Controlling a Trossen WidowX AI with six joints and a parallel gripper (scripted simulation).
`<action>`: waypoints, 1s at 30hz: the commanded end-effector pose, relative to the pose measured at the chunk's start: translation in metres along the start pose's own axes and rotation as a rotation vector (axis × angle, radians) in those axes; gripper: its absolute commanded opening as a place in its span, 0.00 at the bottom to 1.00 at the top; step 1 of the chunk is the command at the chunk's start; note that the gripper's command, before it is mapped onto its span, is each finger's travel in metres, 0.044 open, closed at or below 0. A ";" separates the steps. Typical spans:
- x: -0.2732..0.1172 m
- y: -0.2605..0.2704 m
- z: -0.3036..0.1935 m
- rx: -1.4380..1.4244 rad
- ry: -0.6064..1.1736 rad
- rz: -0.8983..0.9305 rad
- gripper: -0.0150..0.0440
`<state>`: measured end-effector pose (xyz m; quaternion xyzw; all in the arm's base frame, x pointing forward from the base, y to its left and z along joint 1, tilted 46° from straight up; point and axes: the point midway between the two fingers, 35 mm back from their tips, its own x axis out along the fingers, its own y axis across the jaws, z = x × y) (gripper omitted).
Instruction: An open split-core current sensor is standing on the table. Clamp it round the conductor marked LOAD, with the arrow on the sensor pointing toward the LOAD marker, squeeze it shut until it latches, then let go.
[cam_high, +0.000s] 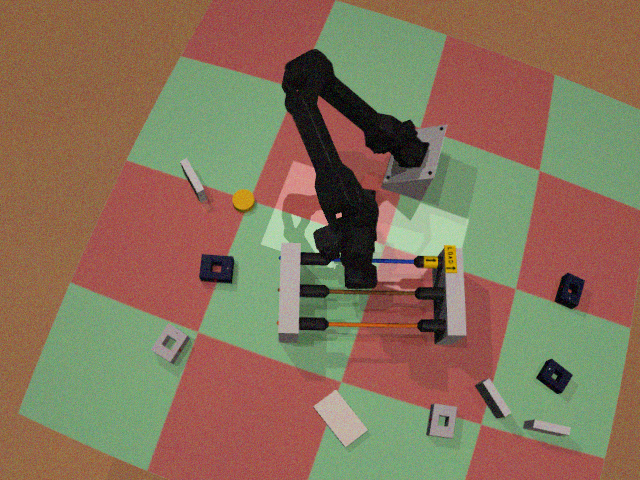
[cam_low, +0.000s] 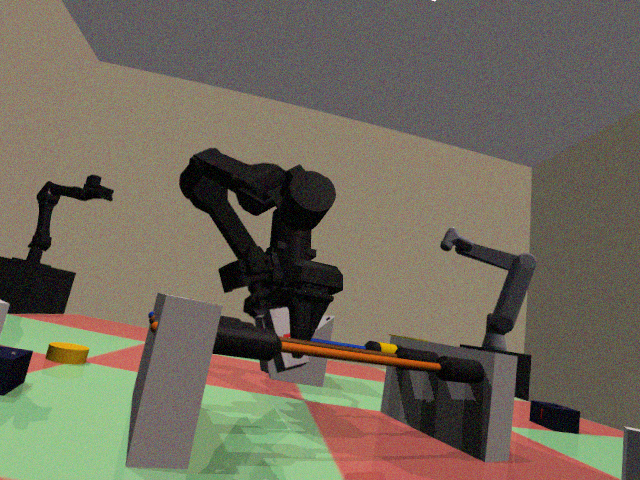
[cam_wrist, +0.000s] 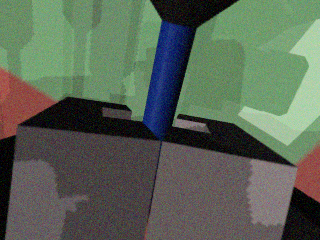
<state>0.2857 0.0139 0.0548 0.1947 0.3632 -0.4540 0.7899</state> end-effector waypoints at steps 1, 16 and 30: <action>-0.001 0.001 0.001 0.003 -0.005 0.002 0.25; 0.000 0.000 0.000 0.000 0.000 0.000 0.83; -0.020 0.001 0.006 0.018 -0.033 -0.209 1.00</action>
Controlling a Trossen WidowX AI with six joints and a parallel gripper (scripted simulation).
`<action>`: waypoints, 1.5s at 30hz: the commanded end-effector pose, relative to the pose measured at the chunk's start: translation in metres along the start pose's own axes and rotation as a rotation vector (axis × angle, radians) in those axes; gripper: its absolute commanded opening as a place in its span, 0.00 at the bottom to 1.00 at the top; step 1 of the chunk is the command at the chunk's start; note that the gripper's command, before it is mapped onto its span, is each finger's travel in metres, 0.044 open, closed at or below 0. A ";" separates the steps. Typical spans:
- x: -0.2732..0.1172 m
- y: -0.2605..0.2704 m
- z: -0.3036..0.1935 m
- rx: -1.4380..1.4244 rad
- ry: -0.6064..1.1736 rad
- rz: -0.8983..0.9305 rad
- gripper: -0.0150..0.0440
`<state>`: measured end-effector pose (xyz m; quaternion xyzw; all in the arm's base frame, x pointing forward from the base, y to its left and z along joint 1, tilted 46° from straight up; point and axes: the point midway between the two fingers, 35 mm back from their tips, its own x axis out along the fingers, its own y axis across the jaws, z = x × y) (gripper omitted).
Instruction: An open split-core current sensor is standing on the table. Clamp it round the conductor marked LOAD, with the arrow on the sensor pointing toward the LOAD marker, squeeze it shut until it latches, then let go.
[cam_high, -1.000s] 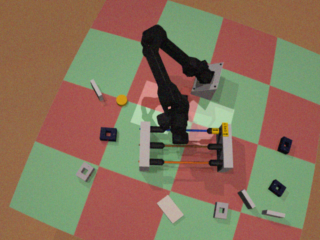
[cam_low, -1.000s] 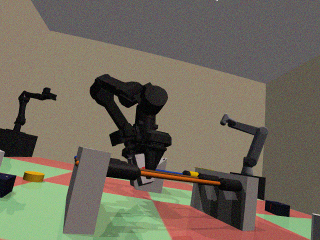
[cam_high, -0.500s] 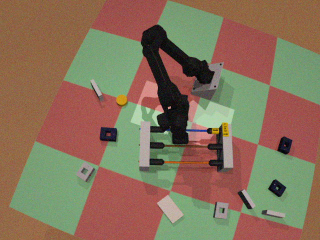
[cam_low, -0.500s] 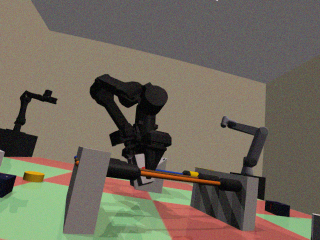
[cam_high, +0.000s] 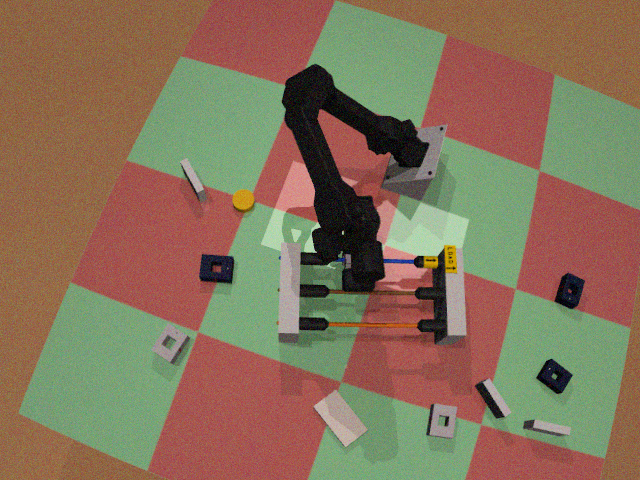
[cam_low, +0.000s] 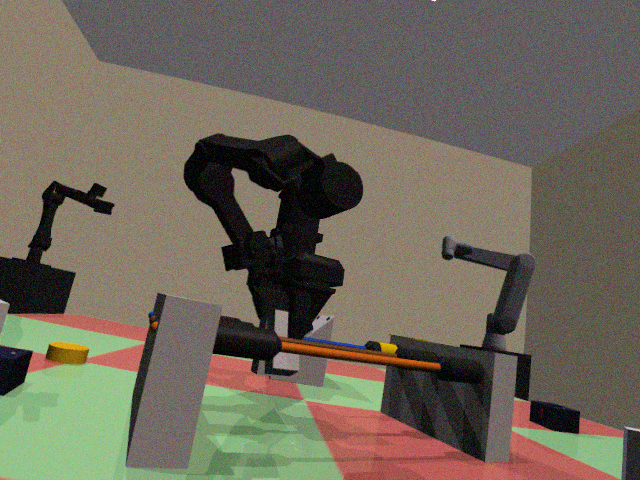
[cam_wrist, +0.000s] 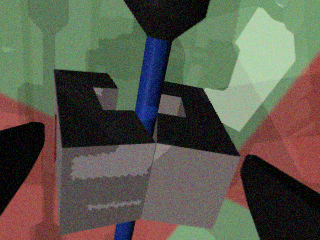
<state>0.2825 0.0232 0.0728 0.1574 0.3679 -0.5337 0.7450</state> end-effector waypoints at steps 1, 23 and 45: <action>0.001 0.000 0.002 0.006 -0.007 -0.012 1.00; 0.030 -0.007 0.005 0.007 -0.011 -0.048 1.00; 0.018 -0.018 0.004 0.008 -0.010 -0.172 1.00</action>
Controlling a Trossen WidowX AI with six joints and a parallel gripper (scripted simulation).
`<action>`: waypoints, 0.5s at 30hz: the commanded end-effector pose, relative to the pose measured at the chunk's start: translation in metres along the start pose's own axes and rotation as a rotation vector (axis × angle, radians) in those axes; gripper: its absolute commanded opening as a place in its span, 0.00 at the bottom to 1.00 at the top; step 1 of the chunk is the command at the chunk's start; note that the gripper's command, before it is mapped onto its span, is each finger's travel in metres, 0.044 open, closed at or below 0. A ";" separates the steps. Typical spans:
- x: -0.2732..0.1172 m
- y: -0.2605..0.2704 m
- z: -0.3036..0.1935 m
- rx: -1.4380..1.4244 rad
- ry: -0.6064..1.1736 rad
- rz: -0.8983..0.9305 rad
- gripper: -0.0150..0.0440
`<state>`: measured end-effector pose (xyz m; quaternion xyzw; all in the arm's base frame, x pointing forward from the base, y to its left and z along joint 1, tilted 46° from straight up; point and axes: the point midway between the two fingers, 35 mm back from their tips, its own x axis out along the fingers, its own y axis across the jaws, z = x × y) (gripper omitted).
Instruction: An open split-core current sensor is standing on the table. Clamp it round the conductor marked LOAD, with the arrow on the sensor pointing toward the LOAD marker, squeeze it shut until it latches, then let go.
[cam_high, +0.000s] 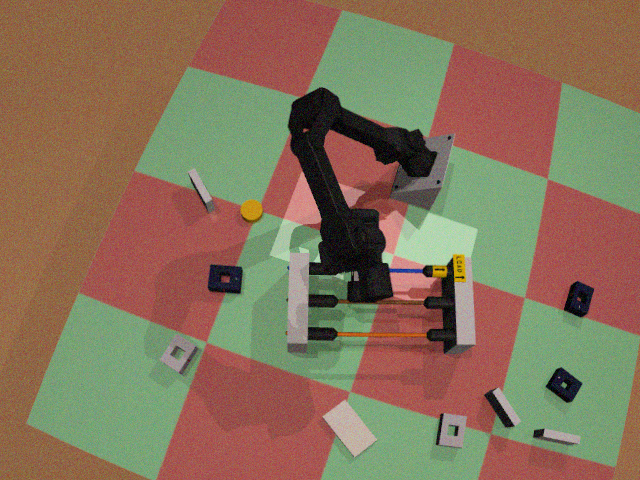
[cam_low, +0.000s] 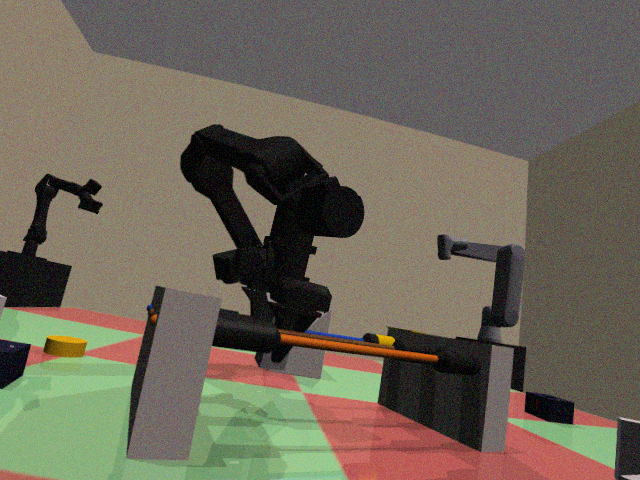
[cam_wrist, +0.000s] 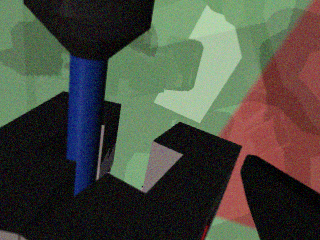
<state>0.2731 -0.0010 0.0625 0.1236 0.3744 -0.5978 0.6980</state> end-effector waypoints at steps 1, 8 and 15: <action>-0.005 -0.003 0.000 0.003 0.003 0.000 1.00; -0.004 -0.009 0.001 0.003 0.002 0.000 1.00; -0.006 -0.011 0.001 0.002 0.003 0.000 1.00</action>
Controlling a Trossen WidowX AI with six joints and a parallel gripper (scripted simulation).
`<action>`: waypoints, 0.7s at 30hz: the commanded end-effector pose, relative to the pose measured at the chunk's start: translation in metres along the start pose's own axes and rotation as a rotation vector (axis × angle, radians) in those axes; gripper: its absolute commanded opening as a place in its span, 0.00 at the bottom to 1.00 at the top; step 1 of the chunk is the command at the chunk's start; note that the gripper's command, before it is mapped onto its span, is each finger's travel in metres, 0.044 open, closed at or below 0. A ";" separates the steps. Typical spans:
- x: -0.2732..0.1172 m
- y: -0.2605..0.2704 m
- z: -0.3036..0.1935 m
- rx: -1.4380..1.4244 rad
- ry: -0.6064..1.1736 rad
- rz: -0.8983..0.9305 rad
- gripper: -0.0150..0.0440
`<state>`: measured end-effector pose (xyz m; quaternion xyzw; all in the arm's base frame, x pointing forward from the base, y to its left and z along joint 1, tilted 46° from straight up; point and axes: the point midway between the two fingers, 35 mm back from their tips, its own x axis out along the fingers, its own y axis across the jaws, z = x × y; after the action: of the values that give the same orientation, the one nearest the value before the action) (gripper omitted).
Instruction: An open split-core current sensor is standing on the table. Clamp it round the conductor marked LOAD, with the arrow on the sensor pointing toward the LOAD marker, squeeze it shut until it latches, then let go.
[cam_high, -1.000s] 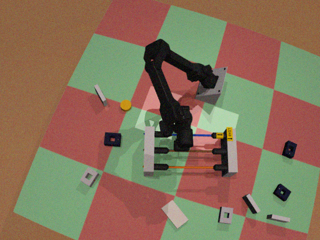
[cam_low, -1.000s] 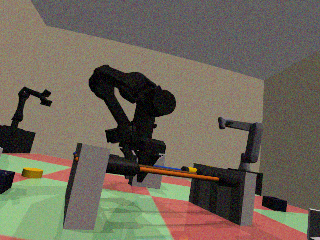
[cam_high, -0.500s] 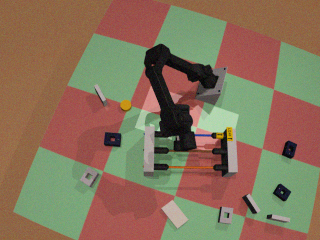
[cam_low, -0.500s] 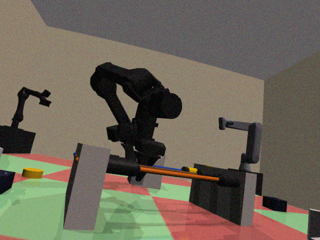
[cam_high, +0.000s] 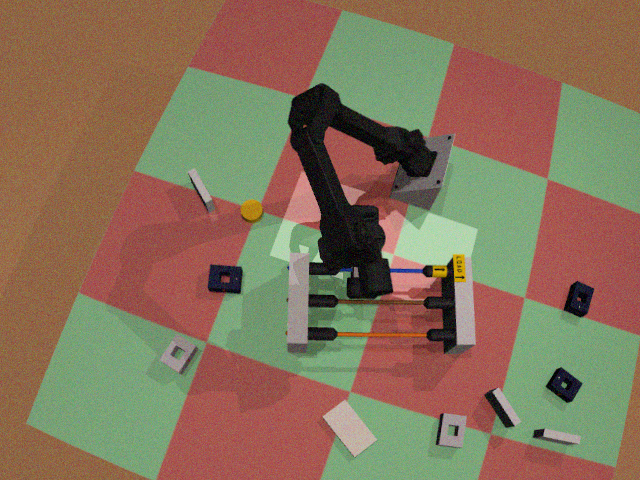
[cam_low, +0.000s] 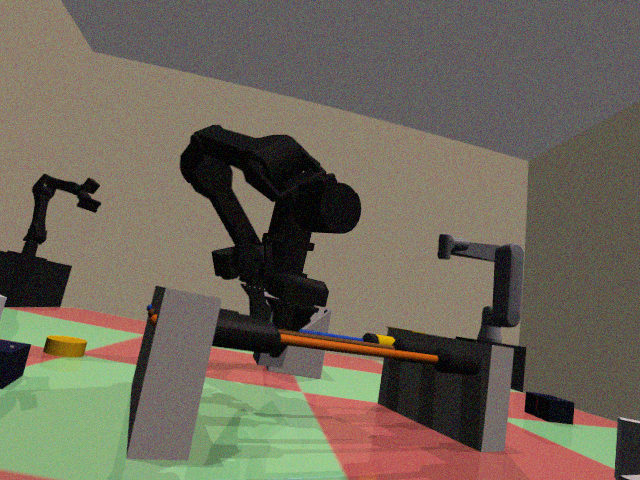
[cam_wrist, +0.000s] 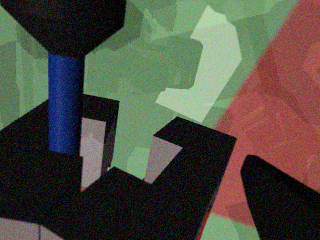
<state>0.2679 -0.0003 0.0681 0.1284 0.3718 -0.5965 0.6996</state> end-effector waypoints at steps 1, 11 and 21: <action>-0.003 -0.005 0.000 -0.006 0.001 -0.008 1.00; -0.006 -0.007 0.000 -0.006 0.002 -0.008 1.00; -0.006 -0.007 0.000 -0.006 0.002 -0.008 1.00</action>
<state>0.2670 -0.0004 0.0690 0.1305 0.3693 -0.5987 0.6987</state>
